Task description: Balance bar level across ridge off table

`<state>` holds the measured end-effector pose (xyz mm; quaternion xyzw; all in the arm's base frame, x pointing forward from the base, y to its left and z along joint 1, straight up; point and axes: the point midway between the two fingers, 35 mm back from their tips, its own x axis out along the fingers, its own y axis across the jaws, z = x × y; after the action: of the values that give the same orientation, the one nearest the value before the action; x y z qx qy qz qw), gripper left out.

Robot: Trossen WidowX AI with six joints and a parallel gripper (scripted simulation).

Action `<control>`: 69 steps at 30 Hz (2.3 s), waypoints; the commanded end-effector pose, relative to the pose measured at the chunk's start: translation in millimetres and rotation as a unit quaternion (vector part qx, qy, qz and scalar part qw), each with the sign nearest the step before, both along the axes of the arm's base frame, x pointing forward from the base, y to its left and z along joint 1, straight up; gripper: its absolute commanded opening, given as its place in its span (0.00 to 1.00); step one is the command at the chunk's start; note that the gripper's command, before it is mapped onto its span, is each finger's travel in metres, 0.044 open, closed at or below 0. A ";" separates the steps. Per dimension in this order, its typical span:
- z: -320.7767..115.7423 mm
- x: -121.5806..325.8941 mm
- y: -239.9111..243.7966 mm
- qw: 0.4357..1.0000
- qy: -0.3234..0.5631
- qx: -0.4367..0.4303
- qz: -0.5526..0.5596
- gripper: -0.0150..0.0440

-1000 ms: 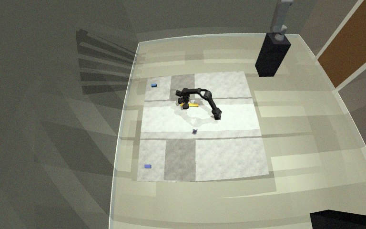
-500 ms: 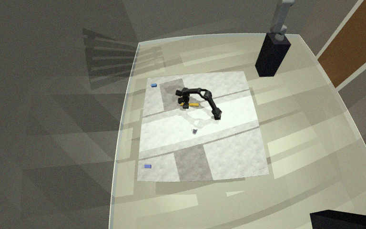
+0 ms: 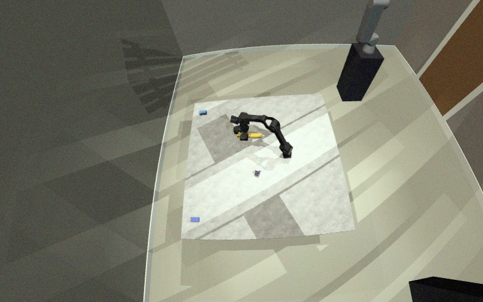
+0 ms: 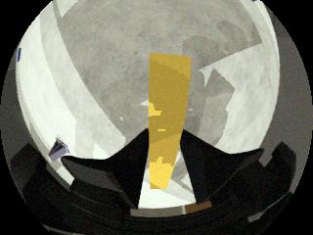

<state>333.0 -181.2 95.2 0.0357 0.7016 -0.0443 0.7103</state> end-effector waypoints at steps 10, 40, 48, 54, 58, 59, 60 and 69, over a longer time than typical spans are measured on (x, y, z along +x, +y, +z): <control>37.1 1.2 0.1 1.000 -0.007 -0.002 -0.002 0.25; 75.1 9.6 55.6 0.996 -0.007 0.000 0.089 0.25; 75.5 14.4 87.2 0.990 -0.007 0.000 0.143 0.25; 75.6 16.3 111.1 0.983 -0.007 0.000 0.183 0.25; 75.7 16.7 127.1 0.978 -0.007 0.000 0.210 0.25; 75.7 16.6 131.1 0.976 -0.007 0.000 0.216 0.25; 75.7 16.6 135.0 0.975 -0.007 0.000 0.223 0.25; 75.8 14.1 170.9 0.959 -0.006 0.000 0.282 0.25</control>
<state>349.0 -20.8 170.2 -0.1511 0.6832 0.1436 0.6998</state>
